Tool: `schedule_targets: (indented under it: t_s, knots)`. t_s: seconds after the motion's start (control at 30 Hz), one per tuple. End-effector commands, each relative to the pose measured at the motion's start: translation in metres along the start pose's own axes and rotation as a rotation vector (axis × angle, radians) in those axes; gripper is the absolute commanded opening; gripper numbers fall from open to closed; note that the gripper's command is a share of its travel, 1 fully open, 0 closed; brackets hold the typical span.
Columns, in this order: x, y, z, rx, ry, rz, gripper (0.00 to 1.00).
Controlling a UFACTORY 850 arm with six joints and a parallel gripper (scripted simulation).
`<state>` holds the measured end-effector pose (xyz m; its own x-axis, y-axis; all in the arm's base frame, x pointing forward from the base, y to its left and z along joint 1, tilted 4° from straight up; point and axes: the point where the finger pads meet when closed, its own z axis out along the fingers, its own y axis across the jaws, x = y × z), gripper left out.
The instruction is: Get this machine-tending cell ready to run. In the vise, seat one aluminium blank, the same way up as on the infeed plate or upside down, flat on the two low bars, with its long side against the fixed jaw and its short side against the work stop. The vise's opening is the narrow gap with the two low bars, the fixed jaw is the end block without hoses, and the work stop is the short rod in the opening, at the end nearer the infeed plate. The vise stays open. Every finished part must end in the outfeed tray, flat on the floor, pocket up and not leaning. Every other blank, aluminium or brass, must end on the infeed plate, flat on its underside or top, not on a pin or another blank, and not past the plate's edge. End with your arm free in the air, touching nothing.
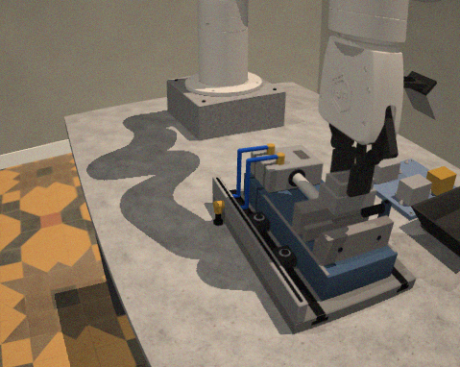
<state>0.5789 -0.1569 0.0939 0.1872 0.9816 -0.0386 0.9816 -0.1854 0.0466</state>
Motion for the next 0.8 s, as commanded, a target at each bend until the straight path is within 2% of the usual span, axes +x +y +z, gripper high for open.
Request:
schedule_targets:
  t_s: [0.0,0.53,0.6,0.7,0.77]
  knots:
    - [0.000,0.001,-0.008,-0.002,0.000,0.000,0.00]
    - [0.000,0.001,-0.015,-0.002,0.000,0.000,0.00]
    - [0.008,0.003,-0.015,-0.002,0.000,-0.003,0.00]
    - [0.046,0.013,-0.015,-0.001,0.001,-0.018,0.00]
    - [0.051,0.014,-0.015,-0.001,0.001,-0.020,0.00]
